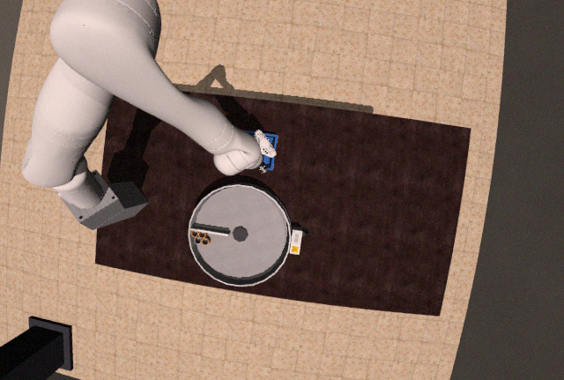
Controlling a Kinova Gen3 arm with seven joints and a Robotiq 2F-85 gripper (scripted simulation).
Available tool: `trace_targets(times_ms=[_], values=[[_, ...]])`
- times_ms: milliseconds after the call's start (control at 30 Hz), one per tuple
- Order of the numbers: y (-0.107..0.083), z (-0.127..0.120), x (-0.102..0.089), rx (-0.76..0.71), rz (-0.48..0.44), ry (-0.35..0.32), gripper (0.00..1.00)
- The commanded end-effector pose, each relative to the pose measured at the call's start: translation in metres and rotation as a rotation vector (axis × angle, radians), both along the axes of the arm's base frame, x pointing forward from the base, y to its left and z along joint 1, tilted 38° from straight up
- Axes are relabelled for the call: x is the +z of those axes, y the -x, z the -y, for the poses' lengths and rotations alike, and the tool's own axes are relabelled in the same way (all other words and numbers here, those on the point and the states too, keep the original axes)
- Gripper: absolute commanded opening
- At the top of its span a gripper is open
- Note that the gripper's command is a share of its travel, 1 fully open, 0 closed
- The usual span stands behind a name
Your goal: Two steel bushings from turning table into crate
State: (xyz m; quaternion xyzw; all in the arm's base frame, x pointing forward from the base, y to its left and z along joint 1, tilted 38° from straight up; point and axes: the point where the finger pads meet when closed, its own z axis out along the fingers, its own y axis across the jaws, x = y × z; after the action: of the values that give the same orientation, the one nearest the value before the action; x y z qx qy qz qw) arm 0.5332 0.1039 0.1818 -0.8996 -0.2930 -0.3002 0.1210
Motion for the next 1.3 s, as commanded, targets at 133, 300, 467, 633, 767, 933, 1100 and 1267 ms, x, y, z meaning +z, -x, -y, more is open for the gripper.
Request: trace_targets(times_ms=[133, 300, 467, 633, 767, 933, 1100, 1267], values=[[-0.004, -0.002, 0.004, 0.000, 0.009, 0.006, 0.00], [-0.008, -0.008, -0.010, 0.003, 0.003, 0.002, 0.00], [-0.014, -0.012, -0.017, 0.003, 0.004, 0.003, 0.00], [-0.014, -0.012, -0.017, 0.003, 0.004, 0.003, 0.00], [-0.014, -0.012, -0.017, 0.003, 0.004, 0.003, 0.00], [-0.023, -0.023, -0.035, 0.003, 0.001, 0.000, 0.00], [-0.023, -0.023, -0.035, 0.003, 0.001, 0.000, 0.00], [-0.023, -0.023, -0.035, 0.003, 0.001, 0.000, 0.00]])
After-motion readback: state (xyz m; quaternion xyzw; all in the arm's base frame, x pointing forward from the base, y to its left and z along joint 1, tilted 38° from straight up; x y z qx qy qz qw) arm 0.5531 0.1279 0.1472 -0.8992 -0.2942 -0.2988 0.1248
